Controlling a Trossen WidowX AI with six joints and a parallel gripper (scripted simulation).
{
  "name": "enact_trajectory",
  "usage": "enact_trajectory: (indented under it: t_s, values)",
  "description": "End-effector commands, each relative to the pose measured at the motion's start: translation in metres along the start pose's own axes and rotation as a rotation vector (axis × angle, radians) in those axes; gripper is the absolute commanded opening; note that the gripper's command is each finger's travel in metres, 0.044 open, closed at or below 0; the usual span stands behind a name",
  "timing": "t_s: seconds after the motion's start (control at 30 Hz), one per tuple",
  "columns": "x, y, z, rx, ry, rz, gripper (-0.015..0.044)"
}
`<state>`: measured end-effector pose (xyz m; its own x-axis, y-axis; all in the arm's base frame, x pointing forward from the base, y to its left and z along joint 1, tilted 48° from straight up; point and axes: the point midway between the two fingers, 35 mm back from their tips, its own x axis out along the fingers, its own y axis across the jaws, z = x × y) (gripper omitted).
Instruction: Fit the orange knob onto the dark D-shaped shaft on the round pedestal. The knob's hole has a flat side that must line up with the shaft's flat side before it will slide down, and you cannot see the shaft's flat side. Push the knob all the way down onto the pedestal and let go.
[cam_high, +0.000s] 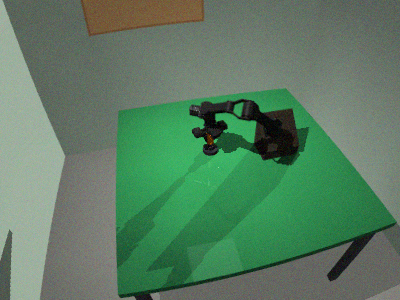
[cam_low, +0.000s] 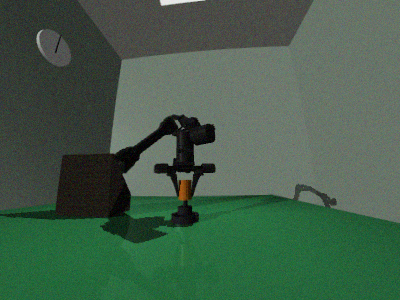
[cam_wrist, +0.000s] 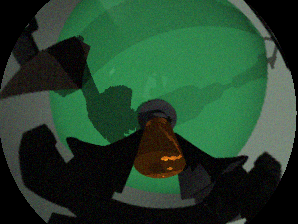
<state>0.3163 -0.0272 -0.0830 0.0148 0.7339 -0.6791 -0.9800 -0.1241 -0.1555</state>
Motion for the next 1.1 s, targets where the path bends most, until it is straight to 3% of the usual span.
enact_trajectory:
  t_s: [0.0, 0.8, 1.07]
  values:
    - [0.0014, 0.0008, -0.0001, -0.073, 0.000, 0.001, 0.0000]
    - [-0.0009, -0.0003, 0.0000, -0.073, 0.001, 0.001, 0.0000]
    - [0.0009, 0.0004, -0.0001, -0.282, 0.000, 0.001, 0.0000]
